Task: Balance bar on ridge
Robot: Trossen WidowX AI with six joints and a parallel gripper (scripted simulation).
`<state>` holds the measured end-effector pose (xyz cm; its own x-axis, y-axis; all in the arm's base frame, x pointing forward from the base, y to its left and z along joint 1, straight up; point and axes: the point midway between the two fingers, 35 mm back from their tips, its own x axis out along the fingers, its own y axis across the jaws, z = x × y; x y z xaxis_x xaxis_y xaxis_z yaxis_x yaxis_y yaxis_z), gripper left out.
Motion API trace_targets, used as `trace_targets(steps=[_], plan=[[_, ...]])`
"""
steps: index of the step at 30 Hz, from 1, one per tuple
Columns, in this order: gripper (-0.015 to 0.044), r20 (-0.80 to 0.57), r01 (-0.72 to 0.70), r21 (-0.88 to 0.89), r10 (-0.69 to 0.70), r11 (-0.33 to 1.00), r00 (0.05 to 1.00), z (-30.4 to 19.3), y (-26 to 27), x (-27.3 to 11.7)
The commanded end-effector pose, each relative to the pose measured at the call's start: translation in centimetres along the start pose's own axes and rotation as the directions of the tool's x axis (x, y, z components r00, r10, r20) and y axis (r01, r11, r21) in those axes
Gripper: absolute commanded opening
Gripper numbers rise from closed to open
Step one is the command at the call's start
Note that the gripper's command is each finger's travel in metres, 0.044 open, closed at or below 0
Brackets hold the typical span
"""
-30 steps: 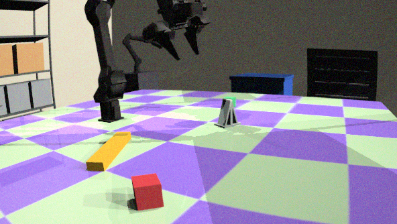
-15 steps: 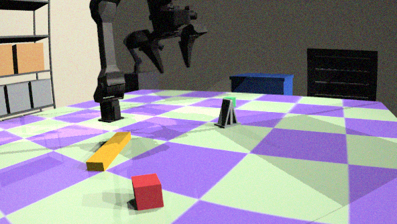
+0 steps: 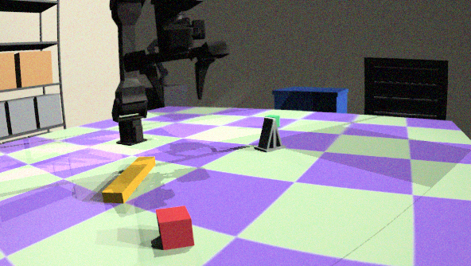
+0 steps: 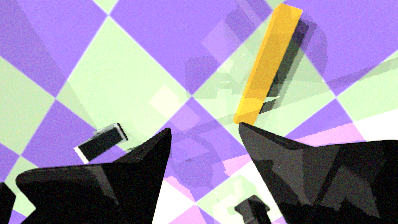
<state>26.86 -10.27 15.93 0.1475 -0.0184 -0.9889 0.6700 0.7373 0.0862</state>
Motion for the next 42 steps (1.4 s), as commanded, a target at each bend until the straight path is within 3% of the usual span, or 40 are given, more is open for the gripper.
trace_targets(steps=[1,18,30,42], plan=[[0.0315,-0.019,0.026,0.060,-0.025,0.998,1.000,0.5,-1.7,0.9],[0.0315,-0.096,0.110,0.303,-0.085,0.947,0.992,1.9,-9.2,3.6],[0.0315,-0.097,0.111,0.305,-0.085,0.946,0.992,1.4,-9.6,8.0],[0.0315,-0.097,0.111,0.305,-0.085,0.946,0.992,1.4,-9.7,9.1]])
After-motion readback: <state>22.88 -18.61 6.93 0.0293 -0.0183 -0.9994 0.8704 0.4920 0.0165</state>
